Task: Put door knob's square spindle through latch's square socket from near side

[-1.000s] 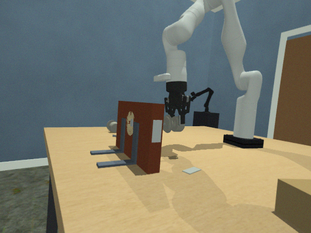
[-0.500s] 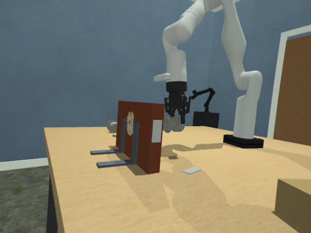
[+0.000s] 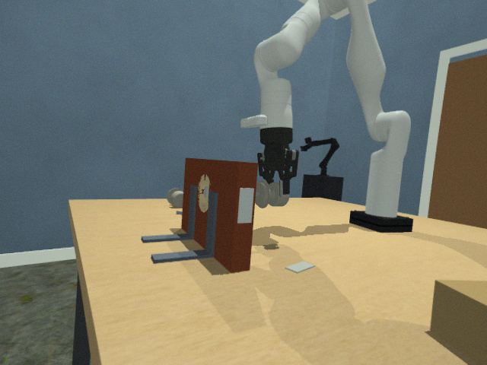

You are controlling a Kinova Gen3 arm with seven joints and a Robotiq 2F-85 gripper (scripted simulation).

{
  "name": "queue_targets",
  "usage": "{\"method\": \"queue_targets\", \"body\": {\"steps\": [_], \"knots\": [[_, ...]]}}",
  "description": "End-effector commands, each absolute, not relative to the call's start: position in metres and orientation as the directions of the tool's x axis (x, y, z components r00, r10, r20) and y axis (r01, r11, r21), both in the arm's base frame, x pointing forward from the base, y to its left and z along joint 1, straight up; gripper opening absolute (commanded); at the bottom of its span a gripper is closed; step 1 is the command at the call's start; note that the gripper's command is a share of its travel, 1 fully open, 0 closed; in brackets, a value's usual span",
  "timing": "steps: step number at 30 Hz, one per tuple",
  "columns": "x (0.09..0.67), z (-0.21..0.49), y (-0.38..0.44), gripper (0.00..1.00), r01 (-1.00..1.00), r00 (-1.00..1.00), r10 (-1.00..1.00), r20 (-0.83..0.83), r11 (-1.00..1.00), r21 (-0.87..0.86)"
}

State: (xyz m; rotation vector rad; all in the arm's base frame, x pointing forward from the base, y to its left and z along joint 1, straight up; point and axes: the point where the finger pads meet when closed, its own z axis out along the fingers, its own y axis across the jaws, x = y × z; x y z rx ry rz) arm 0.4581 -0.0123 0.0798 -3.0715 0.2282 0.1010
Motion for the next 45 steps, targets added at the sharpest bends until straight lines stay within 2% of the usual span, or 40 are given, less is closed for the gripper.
{"method": "queue_targets", "body": {"steps": [1,45], "knots": [[0.4587,0.0807,-0.0123,0.63,-0.149,0.987,-0.146,-0.068,-0.987,-0.055],[0.4637,0.0807,-0.0130,0.63,-0.149,0.987,-0.146,-0.068,-0.987,-0.055]]}}
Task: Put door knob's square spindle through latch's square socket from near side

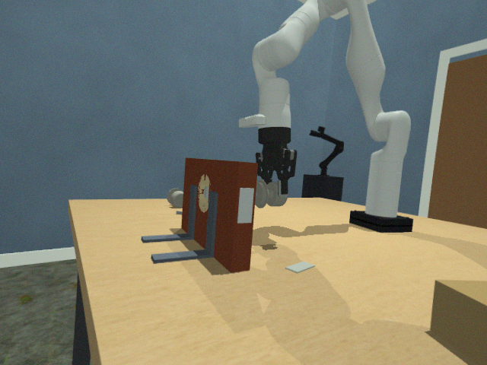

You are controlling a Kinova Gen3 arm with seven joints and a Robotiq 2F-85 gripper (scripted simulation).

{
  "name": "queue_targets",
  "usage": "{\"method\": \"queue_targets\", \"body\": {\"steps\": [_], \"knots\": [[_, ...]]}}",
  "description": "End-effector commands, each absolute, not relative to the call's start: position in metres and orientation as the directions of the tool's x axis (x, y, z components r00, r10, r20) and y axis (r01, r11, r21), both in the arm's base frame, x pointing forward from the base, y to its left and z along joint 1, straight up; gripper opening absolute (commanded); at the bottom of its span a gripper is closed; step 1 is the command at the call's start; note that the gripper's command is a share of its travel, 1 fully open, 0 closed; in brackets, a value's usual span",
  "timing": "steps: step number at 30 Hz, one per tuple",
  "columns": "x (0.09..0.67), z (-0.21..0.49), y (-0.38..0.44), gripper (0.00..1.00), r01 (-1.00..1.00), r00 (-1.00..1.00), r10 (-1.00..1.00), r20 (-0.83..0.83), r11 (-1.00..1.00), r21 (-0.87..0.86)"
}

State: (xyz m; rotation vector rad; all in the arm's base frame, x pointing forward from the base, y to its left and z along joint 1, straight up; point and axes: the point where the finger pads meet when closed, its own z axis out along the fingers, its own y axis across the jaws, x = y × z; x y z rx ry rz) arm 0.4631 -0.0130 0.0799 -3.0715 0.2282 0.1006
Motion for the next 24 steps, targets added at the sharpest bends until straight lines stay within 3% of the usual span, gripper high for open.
{"method": "queue_targets", "body": {"steps": [1,24], "knots": [[0.4637,0.0807,-0.0130,0.63,-0.149,0.987,-0.146,-0.068,-0.987,-0.055],[0.4686,0.0806,-0.0137,0.63,-0.149,0.987,-0.146,-0.068,-0.987,-0.055]]}}
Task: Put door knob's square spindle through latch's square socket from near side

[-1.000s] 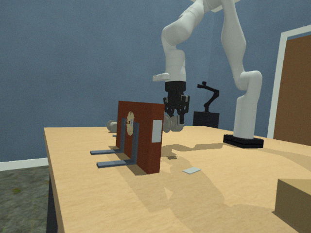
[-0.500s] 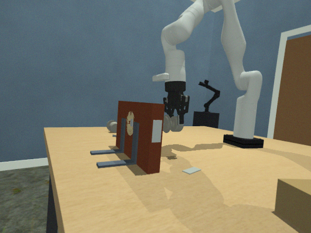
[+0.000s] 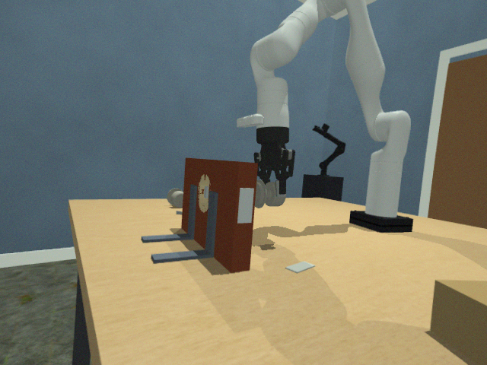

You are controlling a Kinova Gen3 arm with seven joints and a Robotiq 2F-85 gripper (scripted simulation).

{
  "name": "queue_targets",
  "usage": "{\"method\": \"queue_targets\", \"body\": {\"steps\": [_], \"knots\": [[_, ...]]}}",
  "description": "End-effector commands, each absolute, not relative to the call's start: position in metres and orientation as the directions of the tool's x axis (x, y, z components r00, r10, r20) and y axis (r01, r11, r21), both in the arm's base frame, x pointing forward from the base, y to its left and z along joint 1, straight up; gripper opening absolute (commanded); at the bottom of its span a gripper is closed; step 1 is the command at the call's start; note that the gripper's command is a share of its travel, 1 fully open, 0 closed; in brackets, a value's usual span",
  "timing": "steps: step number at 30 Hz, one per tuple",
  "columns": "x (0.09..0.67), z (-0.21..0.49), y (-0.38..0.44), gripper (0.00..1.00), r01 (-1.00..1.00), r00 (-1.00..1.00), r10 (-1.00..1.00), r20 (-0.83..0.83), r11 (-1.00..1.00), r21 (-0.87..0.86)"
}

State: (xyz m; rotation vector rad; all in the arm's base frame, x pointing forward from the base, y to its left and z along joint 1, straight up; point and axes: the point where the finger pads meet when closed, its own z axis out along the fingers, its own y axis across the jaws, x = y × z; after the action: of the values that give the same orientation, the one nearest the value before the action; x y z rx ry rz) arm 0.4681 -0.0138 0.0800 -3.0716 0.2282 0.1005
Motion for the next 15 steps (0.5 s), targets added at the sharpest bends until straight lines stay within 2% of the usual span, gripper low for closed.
{"method": "queue_targets", "body": {"steps": [1,15], "knots": [[0.4686,0.0806,-0.0137,0.63,-0.149,0.987,-0.146,-0.068,-0.987,-0.055],[0.4714,0.0807,-0.0141,0.63,-0.149,0.987,-0.146,-0.068,-0.987,-0.055]]}}
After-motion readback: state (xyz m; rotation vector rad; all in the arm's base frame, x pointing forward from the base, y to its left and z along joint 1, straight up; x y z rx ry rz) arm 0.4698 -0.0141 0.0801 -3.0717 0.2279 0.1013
